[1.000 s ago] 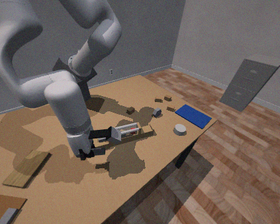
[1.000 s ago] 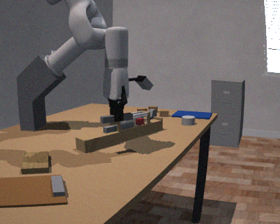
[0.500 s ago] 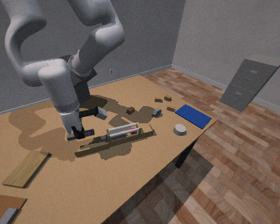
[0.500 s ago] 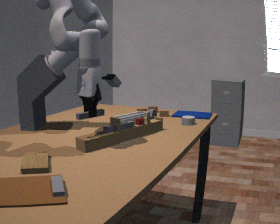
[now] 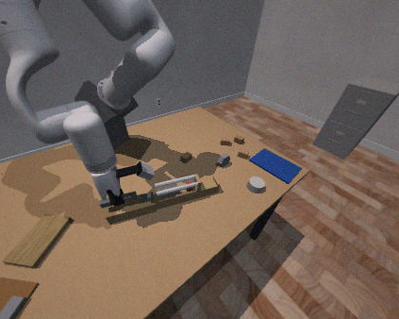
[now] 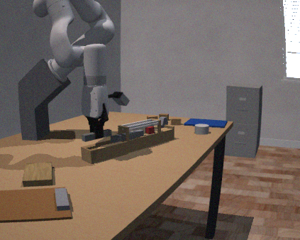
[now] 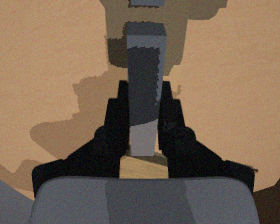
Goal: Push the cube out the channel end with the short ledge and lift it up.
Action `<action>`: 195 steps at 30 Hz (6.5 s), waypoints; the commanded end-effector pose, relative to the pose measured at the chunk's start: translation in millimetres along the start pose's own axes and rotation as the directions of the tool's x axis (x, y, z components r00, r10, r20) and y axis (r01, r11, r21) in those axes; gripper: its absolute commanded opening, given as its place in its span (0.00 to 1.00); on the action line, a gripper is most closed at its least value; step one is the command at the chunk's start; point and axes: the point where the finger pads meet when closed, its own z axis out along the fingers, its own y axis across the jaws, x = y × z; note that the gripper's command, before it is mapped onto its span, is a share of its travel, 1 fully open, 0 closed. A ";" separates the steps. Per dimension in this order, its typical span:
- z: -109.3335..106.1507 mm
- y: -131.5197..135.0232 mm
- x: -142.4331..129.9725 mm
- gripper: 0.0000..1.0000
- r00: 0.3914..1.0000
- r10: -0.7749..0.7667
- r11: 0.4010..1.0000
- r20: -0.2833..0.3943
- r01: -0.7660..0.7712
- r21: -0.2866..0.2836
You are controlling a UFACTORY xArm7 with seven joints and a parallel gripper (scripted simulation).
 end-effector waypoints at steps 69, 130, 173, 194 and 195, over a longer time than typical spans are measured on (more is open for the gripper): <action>25.0 1.7 73.9 0.00 1.000 0.001 1.000 0.005 -0.001 -0.004; 25.0 1.8 87.0 0.38 1.000 0.001 1.000 0.005 -0.001 -0.004; -45.1 1.6 9.6 0.00 1.000 0.001 1.000 0.005 -0.001 -0.003; 6.4 1.6 7.9 0.00 1.000 0.001 1.000 0.005 -0.001 -0.004; 8.4 1.6 7.9 0.00 1.000 0.001 1.000 0.005 -0.001 -0.004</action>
